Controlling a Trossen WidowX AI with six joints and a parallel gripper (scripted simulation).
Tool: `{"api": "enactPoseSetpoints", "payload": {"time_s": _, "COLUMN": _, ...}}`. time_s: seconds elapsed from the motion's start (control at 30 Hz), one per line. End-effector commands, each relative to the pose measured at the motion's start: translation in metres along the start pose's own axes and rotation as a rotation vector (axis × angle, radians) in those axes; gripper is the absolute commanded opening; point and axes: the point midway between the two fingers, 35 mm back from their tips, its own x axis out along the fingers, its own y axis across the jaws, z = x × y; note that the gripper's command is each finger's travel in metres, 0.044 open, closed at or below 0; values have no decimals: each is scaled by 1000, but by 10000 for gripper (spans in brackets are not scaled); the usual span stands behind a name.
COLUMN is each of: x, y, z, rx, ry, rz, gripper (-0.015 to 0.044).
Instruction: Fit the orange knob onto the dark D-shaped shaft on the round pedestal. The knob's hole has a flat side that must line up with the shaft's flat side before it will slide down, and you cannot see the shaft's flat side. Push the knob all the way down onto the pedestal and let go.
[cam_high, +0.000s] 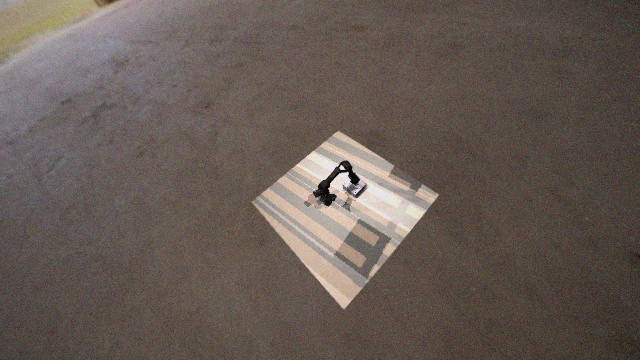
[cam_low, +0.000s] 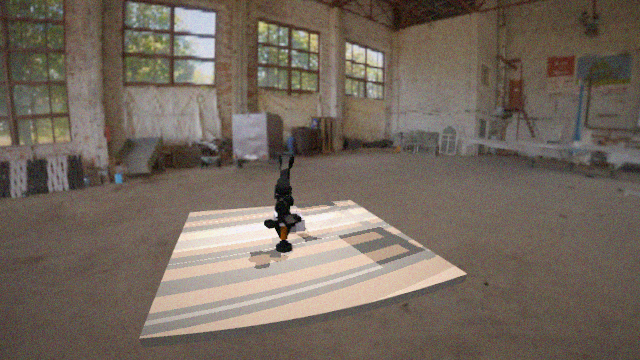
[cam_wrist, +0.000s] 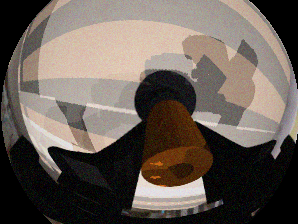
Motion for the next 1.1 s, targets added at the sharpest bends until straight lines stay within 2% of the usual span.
{"api": "enactPoseSetpoints", "payload": {"time_s": 0.0, "x": -5, "y": 0, "z": 4, "rx": 428, "ry": -9, "rz": -3, "gripper": 0}}
{"api": "enactPoseSetpoints", "payload": {"time_s": 1.07, "x": 1, "y": 1, "z": 0, "rx": 428, "ry": -9, "rz": -3, "gripper": 0}}
